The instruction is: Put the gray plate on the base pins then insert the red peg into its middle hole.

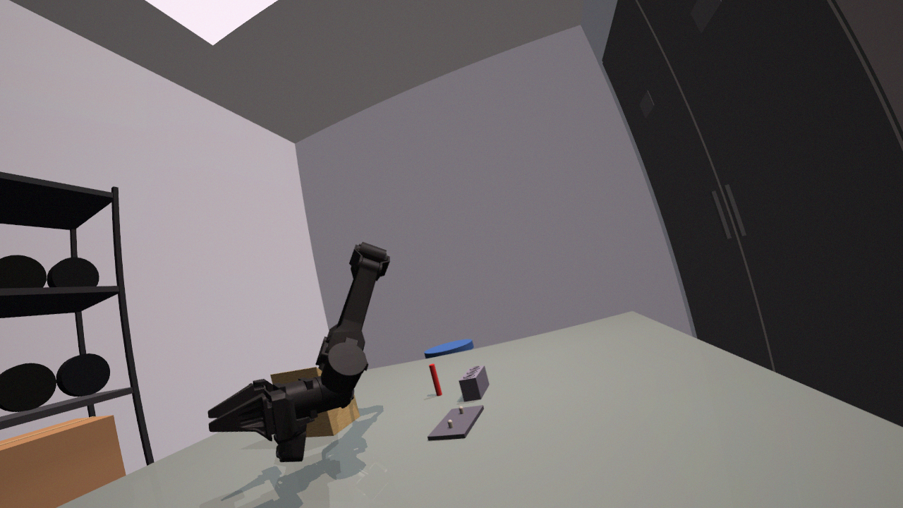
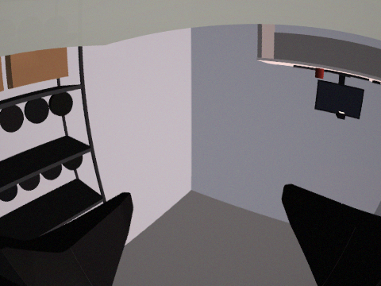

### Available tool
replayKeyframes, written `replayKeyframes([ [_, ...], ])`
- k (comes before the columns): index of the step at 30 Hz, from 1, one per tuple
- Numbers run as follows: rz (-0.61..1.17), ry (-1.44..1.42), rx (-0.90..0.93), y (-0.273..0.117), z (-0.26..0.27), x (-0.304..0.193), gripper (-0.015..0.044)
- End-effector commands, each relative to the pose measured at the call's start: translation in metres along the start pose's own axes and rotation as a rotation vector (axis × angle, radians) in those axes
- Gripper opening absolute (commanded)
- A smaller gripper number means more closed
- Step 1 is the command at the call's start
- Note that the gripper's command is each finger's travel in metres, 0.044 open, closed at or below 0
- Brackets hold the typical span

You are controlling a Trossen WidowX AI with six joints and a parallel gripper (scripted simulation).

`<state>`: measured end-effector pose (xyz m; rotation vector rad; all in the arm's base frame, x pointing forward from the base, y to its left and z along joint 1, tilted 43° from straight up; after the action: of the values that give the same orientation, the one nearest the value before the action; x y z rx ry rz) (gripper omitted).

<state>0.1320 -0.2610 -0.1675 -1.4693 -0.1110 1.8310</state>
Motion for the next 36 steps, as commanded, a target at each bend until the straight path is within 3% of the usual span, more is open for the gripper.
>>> replayKeyframes([
  [1, -0.009, -0.008, 0.001, 0.001, -0.001, 0.001, 0.0426],
  [14, -0.799, -0.419, -0.028, 0.066, -0.031, 0.01, 0.044],
  [26, -1.566, -0.394, -0.368, 0.064, -0.001, -0.056, 0.044],
  [36, -1.602, -0.378, -0.395, 0.063, 0.002, -0.062, 0.044],
])
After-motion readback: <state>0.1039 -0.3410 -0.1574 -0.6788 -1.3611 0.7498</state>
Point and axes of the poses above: the point midway between the two fingers, 35 mm back from their tips, its own y axis out along the fingers, its own z axis across the jaws, x = y × z, the point moved 2 cm from there along -y, back along the fingers, and after that the axes turned 3 degrees about y, right-handed, at the moved point
